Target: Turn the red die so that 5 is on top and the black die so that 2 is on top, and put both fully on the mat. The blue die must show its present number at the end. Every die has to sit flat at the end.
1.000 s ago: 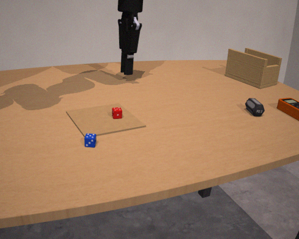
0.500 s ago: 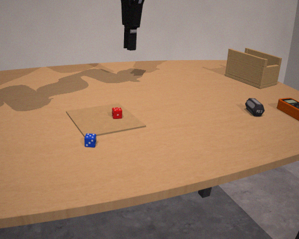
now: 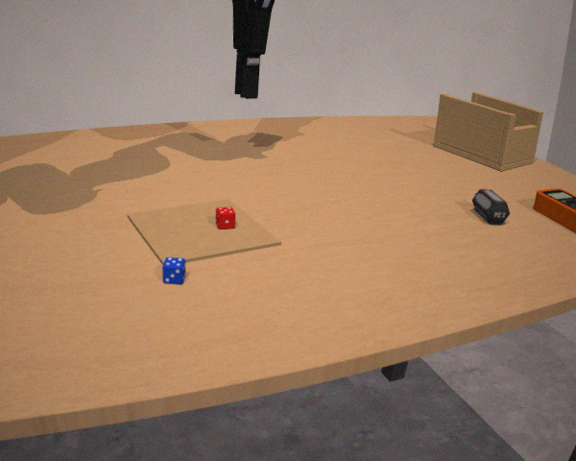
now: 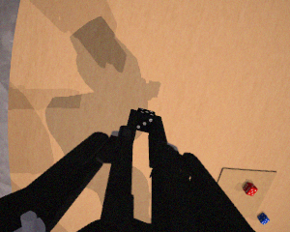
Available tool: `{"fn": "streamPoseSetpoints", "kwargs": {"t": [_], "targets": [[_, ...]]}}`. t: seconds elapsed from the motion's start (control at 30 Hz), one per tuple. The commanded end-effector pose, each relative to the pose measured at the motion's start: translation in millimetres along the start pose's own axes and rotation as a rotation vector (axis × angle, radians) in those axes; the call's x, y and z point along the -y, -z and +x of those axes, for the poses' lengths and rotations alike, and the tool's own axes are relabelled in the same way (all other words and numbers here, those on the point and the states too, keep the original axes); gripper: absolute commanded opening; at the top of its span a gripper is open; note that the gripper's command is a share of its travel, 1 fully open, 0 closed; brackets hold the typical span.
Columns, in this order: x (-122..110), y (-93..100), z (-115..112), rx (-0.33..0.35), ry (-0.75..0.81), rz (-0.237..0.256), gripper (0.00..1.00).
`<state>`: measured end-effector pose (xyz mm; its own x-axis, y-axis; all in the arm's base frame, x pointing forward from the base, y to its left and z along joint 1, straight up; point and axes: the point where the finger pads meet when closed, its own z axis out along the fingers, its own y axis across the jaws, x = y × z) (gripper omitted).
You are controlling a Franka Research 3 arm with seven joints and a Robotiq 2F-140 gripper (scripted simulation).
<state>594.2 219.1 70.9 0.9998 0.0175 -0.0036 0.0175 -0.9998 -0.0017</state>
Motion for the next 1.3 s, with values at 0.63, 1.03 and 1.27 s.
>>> {"fn": "streamPoseSetpoints", "kwargs": {"t": [0.63, 1.03, 1.27], "targets": [[3.1, -4.7, -0.7, 0.007, -0.491, -0.004, 0.18], [4.2, -6.1, -0.3, 0.008, -0.693, -0.005, 0.18], [4.9, -6.9, 0.1, 0.008, -0.813, -0.005, 0.18]]}}
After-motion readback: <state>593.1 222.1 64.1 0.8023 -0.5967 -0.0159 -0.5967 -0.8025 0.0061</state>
